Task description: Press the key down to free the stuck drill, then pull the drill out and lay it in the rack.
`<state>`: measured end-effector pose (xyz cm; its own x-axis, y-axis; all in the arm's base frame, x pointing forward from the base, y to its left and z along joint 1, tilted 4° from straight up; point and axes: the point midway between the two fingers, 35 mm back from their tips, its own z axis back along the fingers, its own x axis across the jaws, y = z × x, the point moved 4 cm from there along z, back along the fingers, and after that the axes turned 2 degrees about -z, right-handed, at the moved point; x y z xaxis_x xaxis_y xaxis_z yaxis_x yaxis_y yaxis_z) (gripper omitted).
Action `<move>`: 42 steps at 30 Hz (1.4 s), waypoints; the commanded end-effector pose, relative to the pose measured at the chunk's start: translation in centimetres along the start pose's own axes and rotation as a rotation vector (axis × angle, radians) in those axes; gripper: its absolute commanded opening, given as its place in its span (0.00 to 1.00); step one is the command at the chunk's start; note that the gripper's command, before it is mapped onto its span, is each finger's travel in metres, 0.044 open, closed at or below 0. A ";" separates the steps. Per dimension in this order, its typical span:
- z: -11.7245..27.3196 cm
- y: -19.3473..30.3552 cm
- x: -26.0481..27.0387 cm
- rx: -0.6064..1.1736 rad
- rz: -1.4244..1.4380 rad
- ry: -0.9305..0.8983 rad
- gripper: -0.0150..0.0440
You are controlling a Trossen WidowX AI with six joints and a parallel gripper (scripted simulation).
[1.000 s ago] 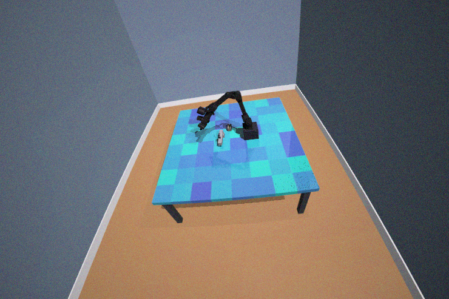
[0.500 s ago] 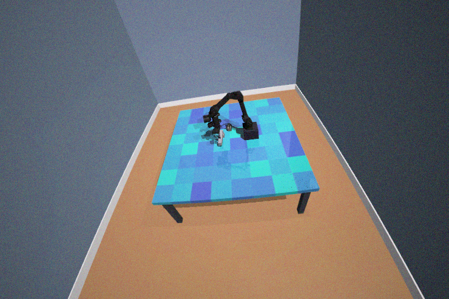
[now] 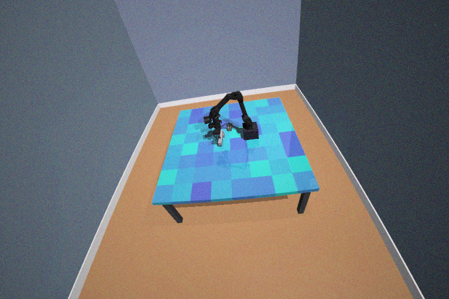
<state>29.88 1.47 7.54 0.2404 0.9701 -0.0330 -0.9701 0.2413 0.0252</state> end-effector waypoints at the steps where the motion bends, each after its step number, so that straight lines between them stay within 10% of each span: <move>1: -0.4 0.2 -0.1 0.004 0.005 0.007 0.25; 42: -1.7 0.3 0.0 0.004 0.005 0.007 0.25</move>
<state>30.04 1.41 7.16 0.2392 0.9703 -0.0353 -0.9709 0.2394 -0.0006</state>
